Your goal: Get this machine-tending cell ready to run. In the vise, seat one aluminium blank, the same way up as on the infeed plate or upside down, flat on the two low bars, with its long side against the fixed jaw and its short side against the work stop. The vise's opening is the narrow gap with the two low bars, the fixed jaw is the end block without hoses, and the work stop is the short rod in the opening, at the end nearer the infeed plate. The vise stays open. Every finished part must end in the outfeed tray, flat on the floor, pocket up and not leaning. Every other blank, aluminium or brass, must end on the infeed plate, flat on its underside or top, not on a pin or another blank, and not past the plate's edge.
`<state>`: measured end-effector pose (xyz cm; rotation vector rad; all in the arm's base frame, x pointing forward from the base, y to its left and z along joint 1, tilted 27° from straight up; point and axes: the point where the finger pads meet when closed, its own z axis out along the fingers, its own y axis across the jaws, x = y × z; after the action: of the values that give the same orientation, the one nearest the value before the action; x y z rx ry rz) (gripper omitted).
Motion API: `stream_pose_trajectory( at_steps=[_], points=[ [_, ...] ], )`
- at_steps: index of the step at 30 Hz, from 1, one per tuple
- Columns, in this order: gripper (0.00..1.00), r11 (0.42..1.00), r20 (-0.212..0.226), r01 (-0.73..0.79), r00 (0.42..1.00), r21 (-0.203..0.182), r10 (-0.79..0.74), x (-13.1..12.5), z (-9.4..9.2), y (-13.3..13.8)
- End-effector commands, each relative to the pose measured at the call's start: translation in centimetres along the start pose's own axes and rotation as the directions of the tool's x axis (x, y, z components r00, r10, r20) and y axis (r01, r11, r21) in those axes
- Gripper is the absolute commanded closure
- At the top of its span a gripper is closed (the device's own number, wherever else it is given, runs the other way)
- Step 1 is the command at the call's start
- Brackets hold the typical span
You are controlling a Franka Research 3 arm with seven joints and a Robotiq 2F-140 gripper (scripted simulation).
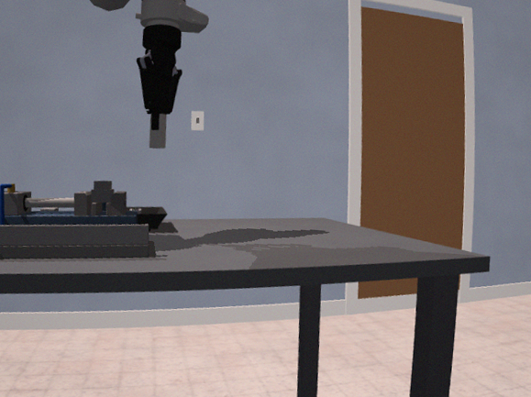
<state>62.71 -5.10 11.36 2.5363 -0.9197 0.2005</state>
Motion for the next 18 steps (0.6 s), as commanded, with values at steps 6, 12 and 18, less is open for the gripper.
stream_pose_trajectory(
  at_steps=[6, 12, 18],
  points=[
    [1.0, 0.967, -0.007, -0.256, 0.967, 0.003, 0.256, 0.6, 0.0, 0.2],
    [1.0, 0.935, -0.007, -0.354, 0.935, 0.004, 0.354, 1.0, 0.0, 0.4],
    [1.0, 0.891, -0.007, -0.454, 0.891, 0.005, 0.454, 1.5, 0.0, 0.6]
  ],
)
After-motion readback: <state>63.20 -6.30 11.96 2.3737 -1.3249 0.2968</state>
